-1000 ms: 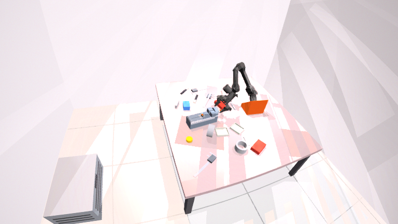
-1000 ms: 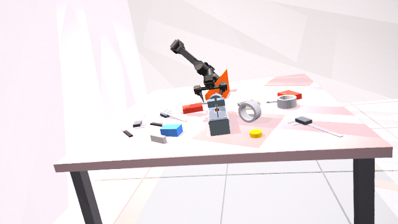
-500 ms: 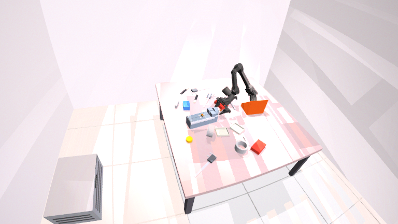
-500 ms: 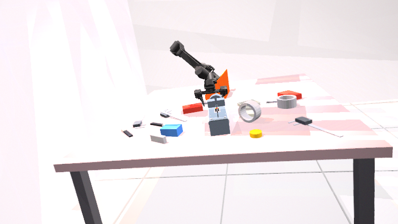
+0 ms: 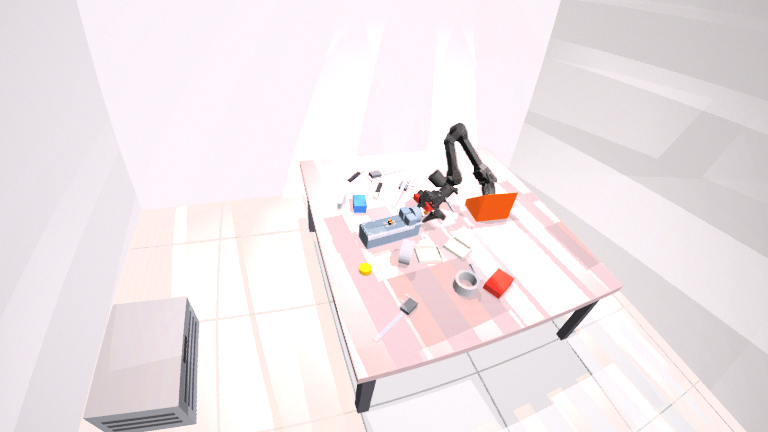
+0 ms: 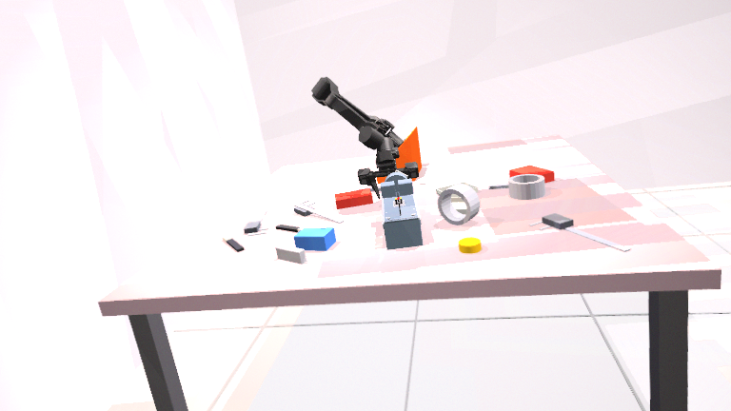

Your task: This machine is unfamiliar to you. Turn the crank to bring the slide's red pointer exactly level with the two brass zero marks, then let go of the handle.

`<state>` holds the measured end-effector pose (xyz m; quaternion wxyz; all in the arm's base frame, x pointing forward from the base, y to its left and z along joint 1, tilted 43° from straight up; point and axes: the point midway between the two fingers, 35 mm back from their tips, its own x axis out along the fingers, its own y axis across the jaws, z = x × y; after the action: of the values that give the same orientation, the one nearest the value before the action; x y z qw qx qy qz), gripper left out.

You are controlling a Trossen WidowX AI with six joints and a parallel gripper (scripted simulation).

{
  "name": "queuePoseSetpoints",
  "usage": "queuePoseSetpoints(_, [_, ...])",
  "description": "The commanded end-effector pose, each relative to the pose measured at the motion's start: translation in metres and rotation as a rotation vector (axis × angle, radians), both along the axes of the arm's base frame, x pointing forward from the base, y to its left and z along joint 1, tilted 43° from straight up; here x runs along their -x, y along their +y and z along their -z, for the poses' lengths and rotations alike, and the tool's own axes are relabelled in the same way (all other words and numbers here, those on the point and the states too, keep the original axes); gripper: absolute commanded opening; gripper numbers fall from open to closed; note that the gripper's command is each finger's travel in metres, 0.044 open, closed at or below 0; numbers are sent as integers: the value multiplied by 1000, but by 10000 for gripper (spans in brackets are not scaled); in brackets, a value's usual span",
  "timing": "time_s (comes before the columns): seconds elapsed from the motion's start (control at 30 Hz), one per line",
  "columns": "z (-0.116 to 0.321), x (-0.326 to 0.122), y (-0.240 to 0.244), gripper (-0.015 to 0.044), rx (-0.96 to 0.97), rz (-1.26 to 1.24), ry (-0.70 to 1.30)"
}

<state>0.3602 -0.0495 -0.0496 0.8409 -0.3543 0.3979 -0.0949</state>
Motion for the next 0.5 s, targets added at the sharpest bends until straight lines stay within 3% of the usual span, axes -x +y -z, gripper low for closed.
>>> queuePoseSetpoints(0.0, [4, 2, 0, 256, 0, -4, 12])
queuePoseSetpoints(0.3, [4, 2, 0, 20, 0, -4, 12])
queuePoseSetpoints(0.47, [4, 2, 0, 0, 0, -4, 12])
